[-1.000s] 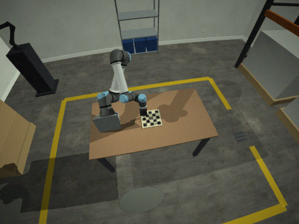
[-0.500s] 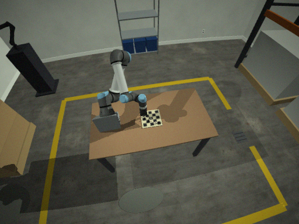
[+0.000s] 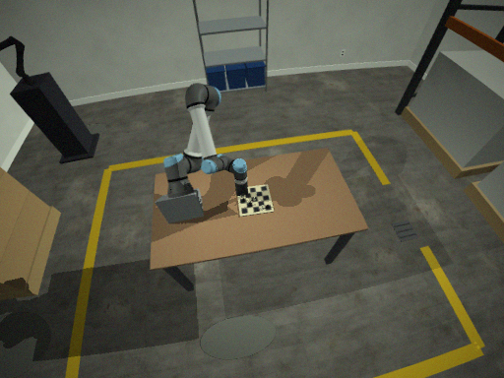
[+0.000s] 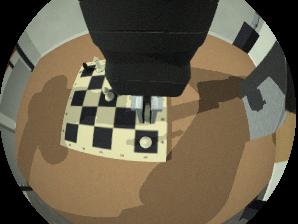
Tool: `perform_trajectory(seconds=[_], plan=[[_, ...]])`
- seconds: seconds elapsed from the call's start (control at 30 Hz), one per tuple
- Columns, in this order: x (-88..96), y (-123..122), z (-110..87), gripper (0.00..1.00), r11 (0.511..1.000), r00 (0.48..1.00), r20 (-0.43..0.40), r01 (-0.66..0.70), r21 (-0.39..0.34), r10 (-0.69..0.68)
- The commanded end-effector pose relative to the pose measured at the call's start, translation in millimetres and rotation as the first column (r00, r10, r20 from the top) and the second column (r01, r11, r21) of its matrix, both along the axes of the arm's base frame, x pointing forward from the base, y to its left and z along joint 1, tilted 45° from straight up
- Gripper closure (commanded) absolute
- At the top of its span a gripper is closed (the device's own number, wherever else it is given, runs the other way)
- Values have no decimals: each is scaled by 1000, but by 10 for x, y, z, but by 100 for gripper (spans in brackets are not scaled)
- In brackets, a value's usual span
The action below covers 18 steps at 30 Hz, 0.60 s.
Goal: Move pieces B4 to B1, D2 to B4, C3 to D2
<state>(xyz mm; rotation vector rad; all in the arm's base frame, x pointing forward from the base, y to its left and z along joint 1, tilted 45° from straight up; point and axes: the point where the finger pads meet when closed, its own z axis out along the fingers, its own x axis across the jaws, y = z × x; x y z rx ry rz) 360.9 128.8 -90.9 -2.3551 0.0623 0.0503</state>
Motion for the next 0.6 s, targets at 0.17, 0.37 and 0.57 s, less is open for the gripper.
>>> perform_trajectory(seconds=[0.17, 0.37, 0.57], plan=[[4, -4, 1, 100, 1000, 1000, 1, 1, -1, -1], [4, -4, 1, 100, 1000, 1000, 1, 1, -1, -1], [4, -4, 1, 71, 1000, 1000, 1, 1, -1, -1]])
